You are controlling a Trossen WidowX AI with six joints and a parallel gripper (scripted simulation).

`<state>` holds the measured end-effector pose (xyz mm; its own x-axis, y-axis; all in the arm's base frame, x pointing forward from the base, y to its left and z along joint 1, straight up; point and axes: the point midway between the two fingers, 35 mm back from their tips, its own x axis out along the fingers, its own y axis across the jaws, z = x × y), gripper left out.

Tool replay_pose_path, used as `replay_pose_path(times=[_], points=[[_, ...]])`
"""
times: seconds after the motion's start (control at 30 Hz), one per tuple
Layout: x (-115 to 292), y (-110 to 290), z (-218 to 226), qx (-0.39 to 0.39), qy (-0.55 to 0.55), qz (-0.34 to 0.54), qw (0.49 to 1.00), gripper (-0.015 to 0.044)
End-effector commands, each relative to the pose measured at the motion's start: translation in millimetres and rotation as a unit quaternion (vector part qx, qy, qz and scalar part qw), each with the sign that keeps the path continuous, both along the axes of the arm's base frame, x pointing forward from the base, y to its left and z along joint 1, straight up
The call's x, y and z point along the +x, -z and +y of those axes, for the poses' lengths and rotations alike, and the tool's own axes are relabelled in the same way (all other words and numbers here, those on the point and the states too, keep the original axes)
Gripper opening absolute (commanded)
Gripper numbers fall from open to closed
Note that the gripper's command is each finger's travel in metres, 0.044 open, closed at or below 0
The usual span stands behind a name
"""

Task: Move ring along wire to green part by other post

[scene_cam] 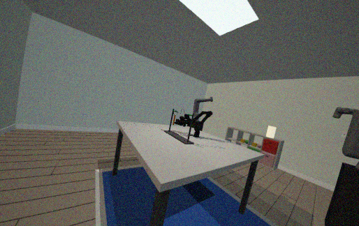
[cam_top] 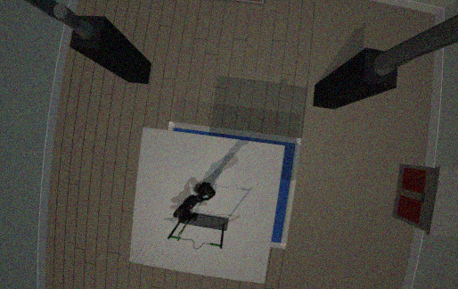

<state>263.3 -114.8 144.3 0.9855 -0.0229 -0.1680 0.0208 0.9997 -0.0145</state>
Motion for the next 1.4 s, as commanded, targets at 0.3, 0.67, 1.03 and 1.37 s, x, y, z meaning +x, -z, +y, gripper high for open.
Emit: replay_pose_path(times=[0.3,0.67,1.03,1.37], points=[[20,1,-2,0.0,0.001,-0.003,1.0,0.016],[37,5,-1,0.001,0.001,-0.005,1.0,0.016],[48,9,1,0.001,0.001,-0.006,1.0,0.016],[48,9,1,0.001,0.001,-0.006,1.0,0.016]])
